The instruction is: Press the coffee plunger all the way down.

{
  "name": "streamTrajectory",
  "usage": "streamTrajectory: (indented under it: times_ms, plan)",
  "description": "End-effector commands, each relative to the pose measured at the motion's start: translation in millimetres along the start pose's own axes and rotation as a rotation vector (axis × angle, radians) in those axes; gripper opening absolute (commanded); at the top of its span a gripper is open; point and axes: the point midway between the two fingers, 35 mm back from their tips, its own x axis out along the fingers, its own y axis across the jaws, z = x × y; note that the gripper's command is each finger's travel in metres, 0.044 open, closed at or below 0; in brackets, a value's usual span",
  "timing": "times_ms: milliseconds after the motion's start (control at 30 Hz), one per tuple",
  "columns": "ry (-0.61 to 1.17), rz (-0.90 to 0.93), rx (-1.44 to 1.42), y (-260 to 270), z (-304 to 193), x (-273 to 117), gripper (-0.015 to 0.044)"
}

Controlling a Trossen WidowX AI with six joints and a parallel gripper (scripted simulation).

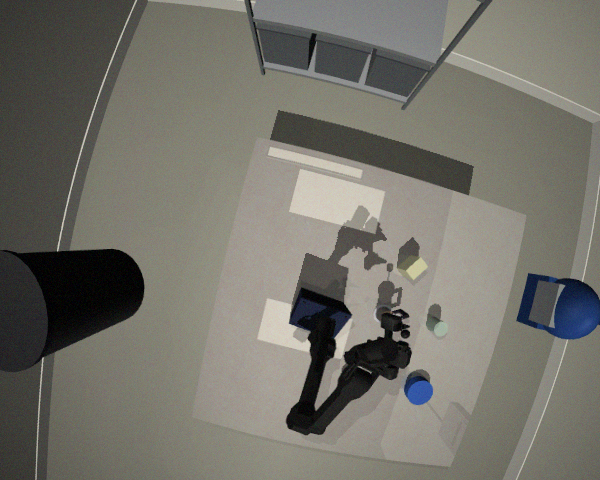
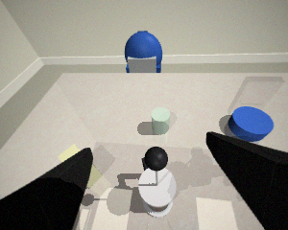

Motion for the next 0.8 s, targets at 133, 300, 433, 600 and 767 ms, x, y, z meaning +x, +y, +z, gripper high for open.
streamTrajectory:
  times_ms: [133,300,433,600,767]
  plan:
    - [-0.007,-0.022,-0.006,-7.1,-40.0,19.7,0.0440]
    - [-0.007,-0.025,-0.004,-8.2,-56.4,28.4,0.0440]
    - [-0.006,-0.024,-0.004,-7.8,-56.2,32.0,0.0440]
    - [-0.004,-0.023,-0.003,-7.2,-55.9,39.9,0.0440]
    - [-0.004,-0.022,-0.002,-7.3,-55.7,47.9,0.0440]
